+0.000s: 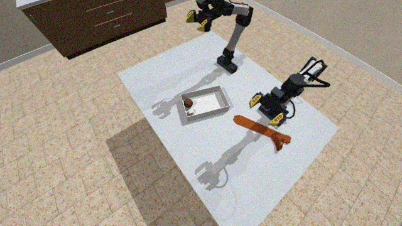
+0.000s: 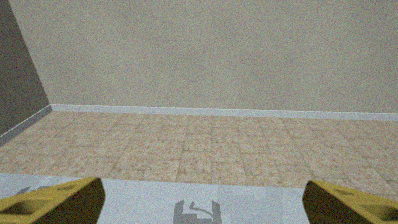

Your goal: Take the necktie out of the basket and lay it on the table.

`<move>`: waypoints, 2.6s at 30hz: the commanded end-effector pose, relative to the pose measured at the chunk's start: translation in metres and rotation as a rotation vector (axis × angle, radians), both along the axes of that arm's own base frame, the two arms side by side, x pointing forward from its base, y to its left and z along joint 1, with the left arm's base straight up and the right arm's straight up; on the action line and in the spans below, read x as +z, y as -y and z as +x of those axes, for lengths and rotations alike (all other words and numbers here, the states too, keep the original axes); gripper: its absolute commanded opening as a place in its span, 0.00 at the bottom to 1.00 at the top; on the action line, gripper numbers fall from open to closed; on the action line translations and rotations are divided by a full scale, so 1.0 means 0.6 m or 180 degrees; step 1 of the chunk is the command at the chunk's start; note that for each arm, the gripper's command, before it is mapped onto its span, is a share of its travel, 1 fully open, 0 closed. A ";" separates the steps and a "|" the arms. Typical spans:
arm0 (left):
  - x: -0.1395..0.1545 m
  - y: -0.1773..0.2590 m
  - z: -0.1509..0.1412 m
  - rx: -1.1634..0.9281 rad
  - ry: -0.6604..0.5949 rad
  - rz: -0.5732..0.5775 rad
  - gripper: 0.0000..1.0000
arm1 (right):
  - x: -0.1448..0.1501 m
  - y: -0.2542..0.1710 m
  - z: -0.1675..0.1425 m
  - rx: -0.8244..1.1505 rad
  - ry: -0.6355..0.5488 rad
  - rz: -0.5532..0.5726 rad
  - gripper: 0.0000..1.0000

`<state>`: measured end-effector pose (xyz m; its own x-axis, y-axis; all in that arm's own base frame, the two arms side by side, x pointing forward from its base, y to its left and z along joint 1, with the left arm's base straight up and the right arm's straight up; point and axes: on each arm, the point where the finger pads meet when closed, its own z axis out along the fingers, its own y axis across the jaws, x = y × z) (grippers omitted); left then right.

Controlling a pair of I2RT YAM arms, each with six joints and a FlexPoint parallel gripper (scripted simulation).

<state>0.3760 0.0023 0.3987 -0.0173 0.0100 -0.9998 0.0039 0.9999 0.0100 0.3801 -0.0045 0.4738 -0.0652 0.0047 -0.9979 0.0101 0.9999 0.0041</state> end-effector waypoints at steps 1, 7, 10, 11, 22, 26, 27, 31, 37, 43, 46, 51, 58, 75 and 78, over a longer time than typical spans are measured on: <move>0.006 0.003 -0.007 -0.0001 0.0059 0.0029 1.00 | 0.029 0.000 -0.007 0.0000 0.0118 -0.0002 1.00; 0.006 0.003 -0.007 -0.0001 0.0059 0.0029 1.00 | 0.025 0.000 -0.007 0.0000 0.0118 -0.0002 1.00; 0.006 0.003 -0.007 -0.0001 0.0059 0.0029 1.00 | 0.021 0.000 -0.007 0.0000 0.0118 -0.0002 1.00; 0.006 0.003 -0.007 -0.0001 0.0059 0.0029 1.00 | 0.020 0.000 -0.007 0.0000 0.0118 -0.0002 1.00; 0.007 0.003 -0.007 -0.0001 0.0061 0.0029 1.00 | 0.004 0.000 -0.007 0.0000 0.0118 -0.0002 1.00; 0.007 0.003 -0.007 -0.0001 0.0061 0.0029 1.00 | -0.004 0.000 -0.007 0.0000 0.0118 -0.0002 1.00; 0.007 0.003 -0.007 -0.0001 0.0061 0.0029 1.00 | -0.007 0.000 -0.007 0.0000 0.0118 -0.0002 1.00; 0.007 0.003 -0.007 -0.0001 0.0061 0.0029 1.00 | -0.014 0.000 -0.007 0.0000 0.0118 -0.0002 1.00; 0.007 0.003 -0.007 -0.0001 0.0061 0.0029 1.00 | -0.027 0.000 -0.007 0.0000 0.0119 -0.0002 1.00; 0.007 0.003 -0.007 -0.0001 0.0061 0.0029 1.00 | -0.043 0.000 -0.007 0.0000 0.0119 -0.0002 1.00; 0.007 0.003 -0.007 -0.0001 0.0061 0.0029 1.00 | -0.051 0.000 -0.007 0.0000 0.0119 -0.0002 1.00; 0.007 0.003 -0.007 -0.0001 0.0061 0.0029 1.00 | -0.060 0.000 -0.007 0.0000 0.0116 -0.0002 1.00; 0.007 0.003 -0.007 -0.0001 0.0061 0.0029 1.00 | -0.079 0.000 -0.007 0.0000 0.0116 -0.0002 1.00; 0.007 0.003 -0.007 -0.0001 0.0061 0.0029 1.00 | -0.116 0.000 -0.007 0.0000 0.0114 -0.0002 1.00; 0.007 0.003 -0.007 -0.0001 0.0061 0.0029 1.00 | -0.121 0.000 -0.007 0.0000 0.0114 -0.0002 1.00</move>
<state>0.3757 0.0023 0.3999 -0.0128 0.0101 -0.9999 0.0038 0.9999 0.0100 0.3821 -0.0045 0.3838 -0.1001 0.0052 -0.9950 0.0103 0.9999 0.0042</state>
